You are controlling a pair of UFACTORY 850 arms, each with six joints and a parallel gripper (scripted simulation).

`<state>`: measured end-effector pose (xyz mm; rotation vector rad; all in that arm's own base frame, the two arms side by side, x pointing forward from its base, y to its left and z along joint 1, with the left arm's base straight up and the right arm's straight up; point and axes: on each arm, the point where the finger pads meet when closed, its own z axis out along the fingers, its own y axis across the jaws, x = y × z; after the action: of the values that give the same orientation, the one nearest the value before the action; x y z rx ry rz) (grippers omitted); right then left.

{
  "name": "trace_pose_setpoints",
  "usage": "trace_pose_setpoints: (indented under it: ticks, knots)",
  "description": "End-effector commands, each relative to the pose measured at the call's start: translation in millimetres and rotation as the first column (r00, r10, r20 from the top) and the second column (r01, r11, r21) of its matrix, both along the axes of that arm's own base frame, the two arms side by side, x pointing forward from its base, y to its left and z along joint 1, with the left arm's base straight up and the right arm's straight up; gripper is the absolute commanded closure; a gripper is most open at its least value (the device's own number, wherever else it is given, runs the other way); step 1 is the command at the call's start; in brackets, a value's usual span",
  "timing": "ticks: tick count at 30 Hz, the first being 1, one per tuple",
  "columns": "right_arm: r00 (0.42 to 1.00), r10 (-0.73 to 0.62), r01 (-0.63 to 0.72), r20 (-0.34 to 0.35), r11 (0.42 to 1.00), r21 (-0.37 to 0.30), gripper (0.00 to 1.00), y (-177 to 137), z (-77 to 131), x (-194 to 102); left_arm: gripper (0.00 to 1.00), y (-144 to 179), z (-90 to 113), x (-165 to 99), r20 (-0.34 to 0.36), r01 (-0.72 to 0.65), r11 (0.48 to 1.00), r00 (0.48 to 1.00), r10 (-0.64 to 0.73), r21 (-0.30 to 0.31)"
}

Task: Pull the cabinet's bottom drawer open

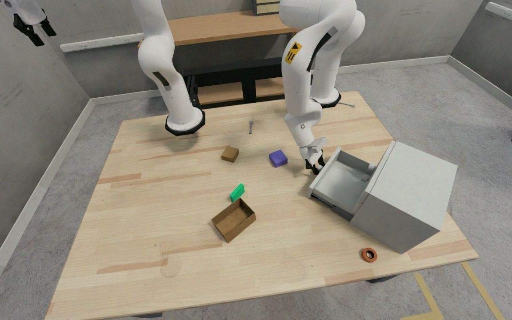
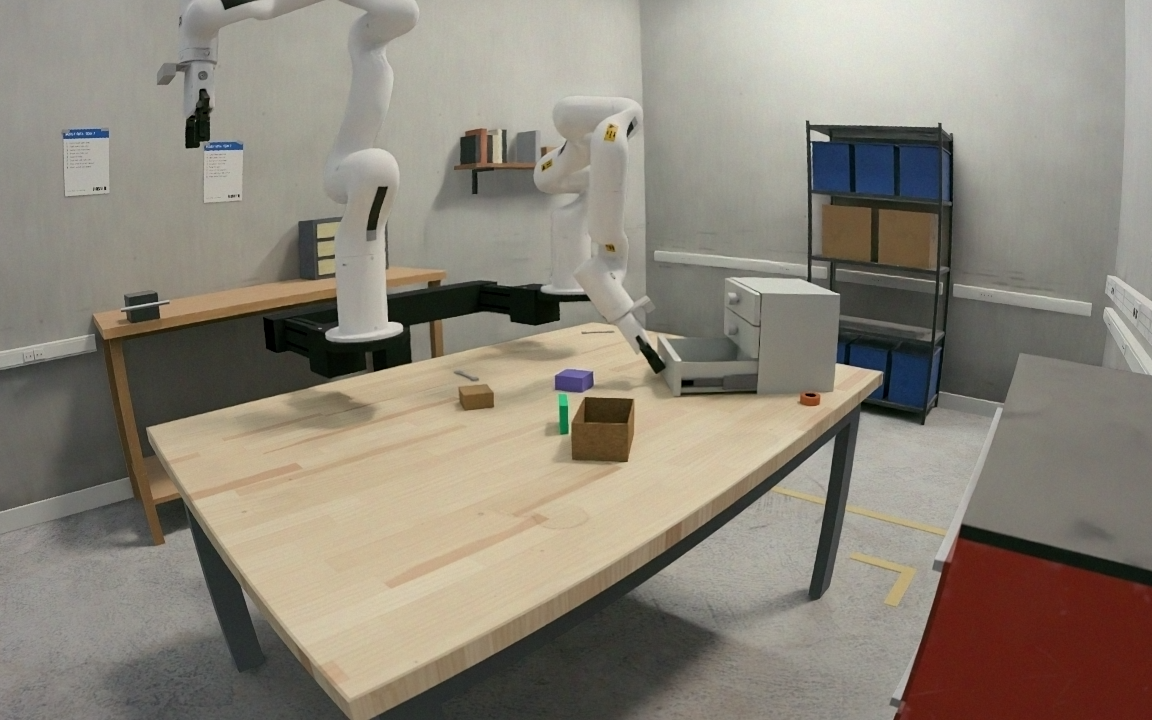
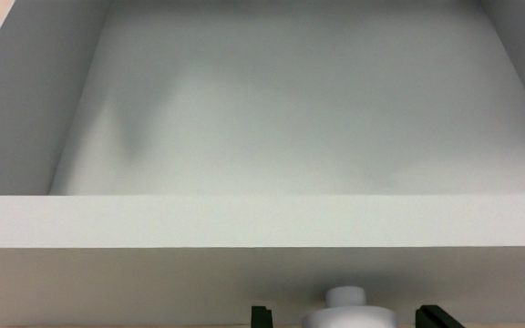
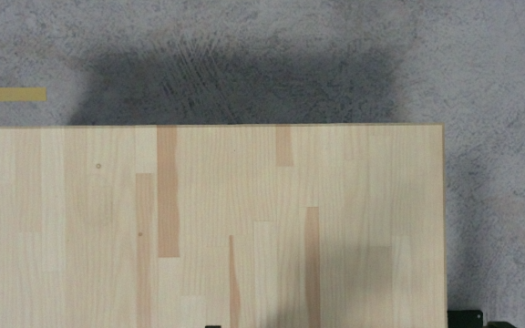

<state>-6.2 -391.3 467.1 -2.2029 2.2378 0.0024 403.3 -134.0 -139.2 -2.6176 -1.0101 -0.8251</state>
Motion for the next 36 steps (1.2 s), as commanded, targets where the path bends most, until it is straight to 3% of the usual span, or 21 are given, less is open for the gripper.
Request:
trace_pose_setpoints:
  ticks: [1,26,36]
  knots:
    - [1.0,0.0,0.0,0.0,1.0,-0.002,0.0,-0.4,0.9,0.0,0.4,-0.3,0.4,0.5,0.001,0.0,1.0,1.0,0.0,0.0]
    - [1.0,0.0,0.0,0.0,1.0,-0.002,0.0,-0.4,0.9,0.0,0.4,-0.3,0.8,0.5,0.001,0.0,1.0,1.0,0.0,0.0]
    - [1.0,0.0,0.0,0.0,1.0,-0.002,0.0,-0.4,0.9,0.0,0.4,-0.3,14.3,0.5,0.001,0.0,1.0,1.0,0.0,0.0]
